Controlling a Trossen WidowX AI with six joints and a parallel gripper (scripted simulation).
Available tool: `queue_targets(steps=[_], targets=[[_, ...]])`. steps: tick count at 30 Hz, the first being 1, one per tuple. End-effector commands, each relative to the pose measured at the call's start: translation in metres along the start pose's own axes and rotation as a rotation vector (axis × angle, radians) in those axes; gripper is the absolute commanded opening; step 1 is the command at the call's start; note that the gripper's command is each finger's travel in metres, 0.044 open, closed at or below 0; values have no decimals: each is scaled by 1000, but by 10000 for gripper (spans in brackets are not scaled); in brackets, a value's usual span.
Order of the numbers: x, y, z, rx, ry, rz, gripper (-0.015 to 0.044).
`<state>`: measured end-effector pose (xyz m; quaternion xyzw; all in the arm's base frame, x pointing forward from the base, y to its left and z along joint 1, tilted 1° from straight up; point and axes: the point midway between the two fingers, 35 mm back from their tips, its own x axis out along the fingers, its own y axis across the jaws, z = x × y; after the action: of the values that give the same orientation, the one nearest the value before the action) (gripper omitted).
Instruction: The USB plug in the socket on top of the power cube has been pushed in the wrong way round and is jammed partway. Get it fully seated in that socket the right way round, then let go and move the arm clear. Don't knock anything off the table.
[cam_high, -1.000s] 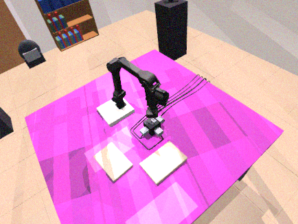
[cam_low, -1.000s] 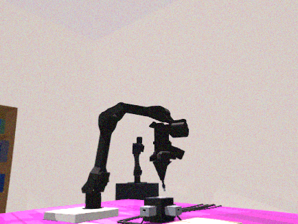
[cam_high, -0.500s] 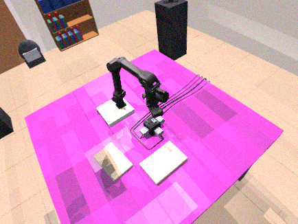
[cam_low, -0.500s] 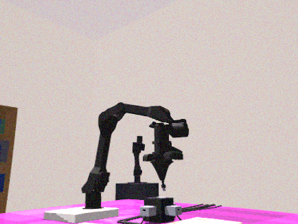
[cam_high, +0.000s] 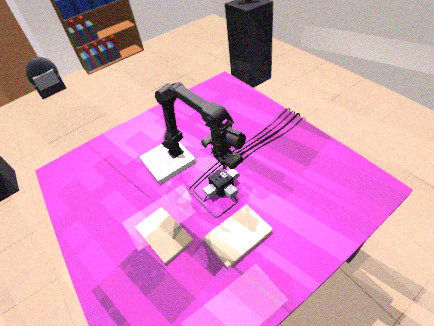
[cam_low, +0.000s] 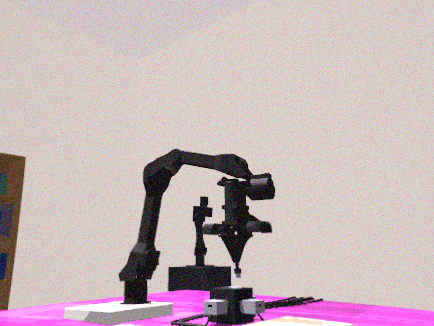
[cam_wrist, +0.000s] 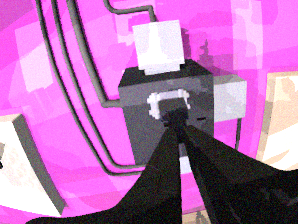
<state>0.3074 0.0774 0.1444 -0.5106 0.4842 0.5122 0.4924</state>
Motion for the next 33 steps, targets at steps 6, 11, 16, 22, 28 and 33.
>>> queue_targets(steps=[6, 11, 16, 22, 28, 33], targets=[[0, 0, 0, -14, 0, 1, 0], [0, 0, 0, -9, 2, 0, 0], [1, 0, -1, -9, 6, 0, 0], [1, 0, -1, -8, 12, 0, 0], [2, 0, -1, -8, 17, 0, 0], [3, 0, -2, -7, 22, 0, 0]])
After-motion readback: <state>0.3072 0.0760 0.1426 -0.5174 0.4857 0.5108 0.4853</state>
